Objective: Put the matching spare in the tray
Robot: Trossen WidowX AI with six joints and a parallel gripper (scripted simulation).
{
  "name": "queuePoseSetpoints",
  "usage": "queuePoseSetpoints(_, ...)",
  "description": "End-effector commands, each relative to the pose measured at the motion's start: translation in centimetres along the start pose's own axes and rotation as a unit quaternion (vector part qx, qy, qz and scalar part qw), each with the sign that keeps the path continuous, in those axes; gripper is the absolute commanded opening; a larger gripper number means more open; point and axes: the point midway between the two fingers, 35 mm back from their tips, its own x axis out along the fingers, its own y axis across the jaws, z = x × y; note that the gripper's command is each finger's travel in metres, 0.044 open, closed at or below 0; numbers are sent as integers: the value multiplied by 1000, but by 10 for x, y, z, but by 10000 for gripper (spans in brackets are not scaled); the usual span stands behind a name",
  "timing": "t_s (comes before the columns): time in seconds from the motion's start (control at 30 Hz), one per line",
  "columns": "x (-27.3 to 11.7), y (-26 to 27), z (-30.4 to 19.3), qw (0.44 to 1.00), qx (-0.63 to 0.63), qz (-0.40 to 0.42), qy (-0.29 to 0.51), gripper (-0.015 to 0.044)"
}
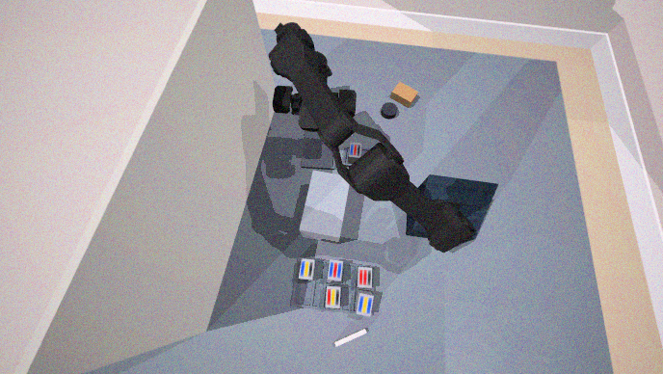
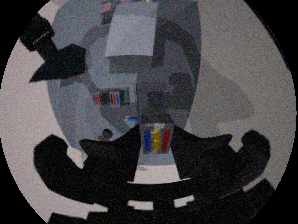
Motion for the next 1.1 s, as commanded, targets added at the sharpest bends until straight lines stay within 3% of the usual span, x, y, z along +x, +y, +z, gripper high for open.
queuePoseSetpoints(0.0, 5, 1, 0, 1000, 5, -1, -3, 0)
queuePoseSetpoints(1.07, 34, -2, -2, 1000, 5, -2, -3, 0)
